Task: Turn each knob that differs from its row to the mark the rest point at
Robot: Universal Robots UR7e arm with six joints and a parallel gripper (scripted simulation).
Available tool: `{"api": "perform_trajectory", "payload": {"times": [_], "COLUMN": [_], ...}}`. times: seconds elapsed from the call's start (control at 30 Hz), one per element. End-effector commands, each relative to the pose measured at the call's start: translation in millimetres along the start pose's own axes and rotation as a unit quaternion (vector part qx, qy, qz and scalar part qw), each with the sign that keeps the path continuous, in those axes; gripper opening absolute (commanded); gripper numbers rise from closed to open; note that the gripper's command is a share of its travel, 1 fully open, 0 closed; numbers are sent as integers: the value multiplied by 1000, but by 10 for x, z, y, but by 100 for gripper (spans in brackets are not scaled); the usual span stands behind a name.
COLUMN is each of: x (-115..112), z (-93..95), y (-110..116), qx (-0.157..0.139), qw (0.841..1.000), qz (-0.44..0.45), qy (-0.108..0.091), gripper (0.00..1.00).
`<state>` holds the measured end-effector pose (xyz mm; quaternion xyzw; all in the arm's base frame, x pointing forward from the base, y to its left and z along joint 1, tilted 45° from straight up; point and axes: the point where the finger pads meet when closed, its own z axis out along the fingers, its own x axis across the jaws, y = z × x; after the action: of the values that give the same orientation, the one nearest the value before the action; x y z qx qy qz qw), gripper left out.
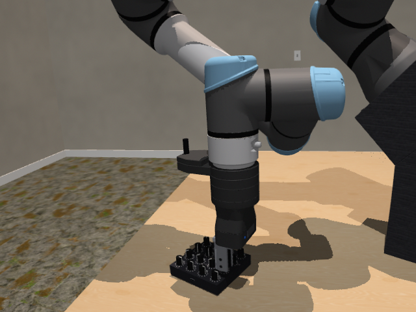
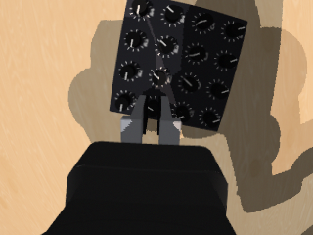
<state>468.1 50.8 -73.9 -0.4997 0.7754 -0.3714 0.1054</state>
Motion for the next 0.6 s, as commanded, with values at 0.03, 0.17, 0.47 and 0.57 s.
{"api": "perform_trajectory", "payload": {"times": [0.03, 0.17, 0.47, 0.57], "x": [-2, -2, -2, -2], "z": [-4, -4, -4, -4], "y": [-2, -2, -2, -2], "qx": [0, 0, 0, 0], "qw": [1000, 999, 998, 998], "qz": [31, 46, 65, 70], "qy": [1, 1, 1, 1], "gripper": [30, 30, 30, 30]}}
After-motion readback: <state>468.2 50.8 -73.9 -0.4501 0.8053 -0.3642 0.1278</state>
